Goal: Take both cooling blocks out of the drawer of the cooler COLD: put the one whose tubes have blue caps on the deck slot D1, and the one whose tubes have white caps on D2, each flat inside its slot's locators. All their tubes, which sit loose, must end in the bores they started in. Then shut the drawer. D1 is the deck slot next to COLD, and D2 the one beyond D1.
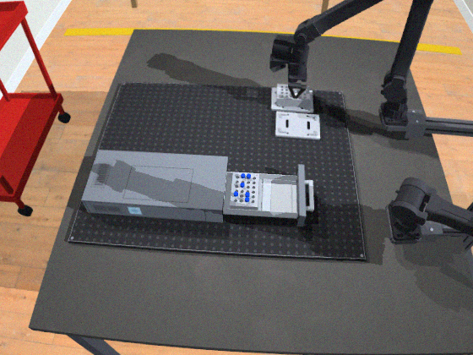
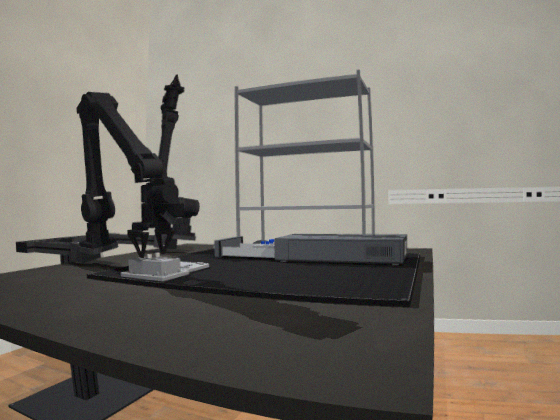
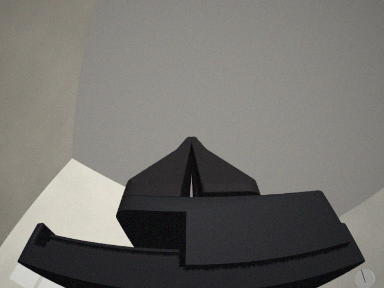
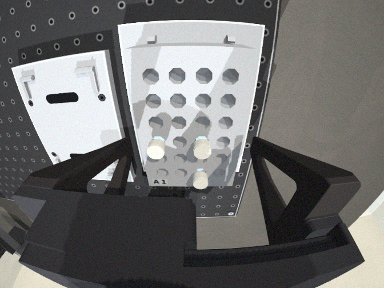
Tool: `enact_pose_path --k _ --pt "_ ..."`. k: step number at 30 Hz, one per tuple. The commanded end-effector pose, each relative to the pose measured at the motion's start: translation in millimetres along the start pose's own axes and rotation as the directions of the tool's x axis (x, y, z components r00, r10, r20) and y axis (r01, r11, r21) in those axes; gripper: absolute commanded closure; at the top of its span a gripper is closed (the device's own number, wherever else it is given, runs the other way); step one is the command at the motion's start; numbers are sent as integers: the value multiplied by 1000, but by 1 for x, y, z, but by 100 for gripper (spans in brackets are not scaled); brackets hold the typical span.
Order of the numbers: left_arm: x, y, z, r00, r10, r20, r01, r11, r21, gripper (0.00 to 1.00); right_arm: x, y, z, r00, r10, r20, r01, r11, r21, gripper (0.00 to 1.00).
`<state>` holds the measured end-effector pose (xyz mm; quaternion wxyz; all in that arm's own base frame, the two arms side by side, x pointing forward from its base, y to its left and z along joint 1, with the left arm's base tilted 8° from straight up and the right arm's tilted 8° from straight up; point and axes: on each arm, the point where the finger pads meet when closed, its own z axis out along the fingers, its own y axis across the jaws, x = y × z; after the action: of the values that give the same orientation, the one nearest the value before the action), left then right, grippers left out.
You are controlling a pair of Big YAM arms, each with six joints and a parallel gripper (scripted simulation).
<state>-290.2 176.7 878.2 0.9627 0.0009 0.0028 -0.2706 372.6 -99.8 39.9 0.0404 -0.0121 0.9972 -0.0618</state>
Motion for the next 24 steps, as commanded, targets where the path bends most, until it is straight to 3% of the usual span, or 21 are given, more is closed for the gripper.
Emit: enact_pose_path --k 1,24 --pt "23 -2 8 999 8 -34 -8 1000 1 100 -29 -4 -40 998 8 69 -9 1000 16 0" --pt "23 -2 8 999 8 -34 -8 1000 1 100 -28 -6 -70 997 12 71 -14 1000 17 0"
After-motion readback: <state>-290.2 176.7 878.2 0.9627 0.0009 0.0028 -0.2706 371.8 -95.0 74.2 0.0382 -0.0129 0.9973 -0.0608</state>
